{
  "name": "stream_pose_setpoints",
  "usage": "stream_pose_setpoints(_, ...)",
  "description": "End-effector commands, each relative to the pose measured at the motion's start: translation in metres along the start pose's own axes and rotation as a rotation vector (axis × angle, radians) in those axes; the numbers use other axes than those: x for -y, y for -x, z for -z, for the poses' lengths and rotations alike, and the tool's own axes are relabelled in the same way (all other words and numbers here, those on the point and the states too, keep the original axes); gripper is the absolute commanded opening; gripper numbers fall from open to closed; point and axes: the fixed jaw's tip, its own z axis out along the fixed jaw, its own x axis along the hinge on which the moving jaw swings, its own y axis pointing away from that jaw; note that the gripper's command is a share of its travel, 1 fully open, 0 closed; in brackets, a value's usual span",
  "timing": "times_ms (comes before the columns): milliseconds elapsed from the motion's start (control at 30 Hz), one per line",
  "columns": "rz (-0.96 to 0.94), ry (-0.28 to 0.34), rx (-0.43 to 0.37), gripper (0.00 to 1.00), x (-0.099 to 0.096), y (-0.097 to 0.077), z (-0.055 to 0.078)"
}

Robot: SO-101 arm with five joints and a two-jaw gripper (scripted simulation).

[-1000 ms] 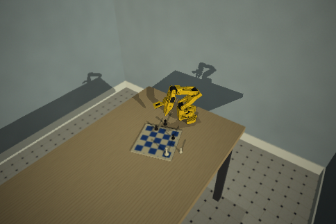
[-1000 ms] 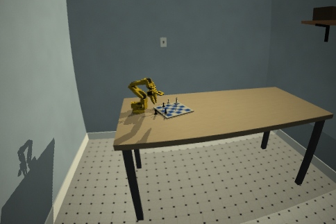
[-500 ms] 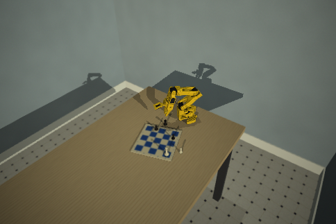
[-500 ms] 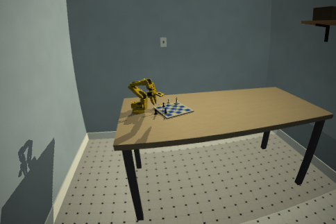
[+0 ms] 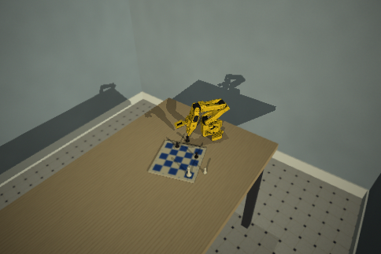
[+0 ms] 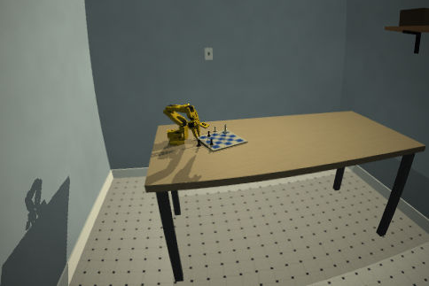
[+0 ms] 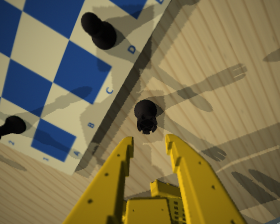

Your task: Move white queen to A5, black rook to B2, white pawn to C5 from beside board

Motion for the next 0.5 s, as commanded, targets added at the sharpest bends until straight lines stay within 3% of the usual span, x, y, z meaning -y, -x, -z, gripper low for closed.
stream_pose_setpoints(0,0.001,-0.001,0.004,0.12,0.001,-0.002,-0.011)
stream_pose_setpoints(467,0.001,-0.001,0.004,0.12,0.001,-0.008,-0.033)
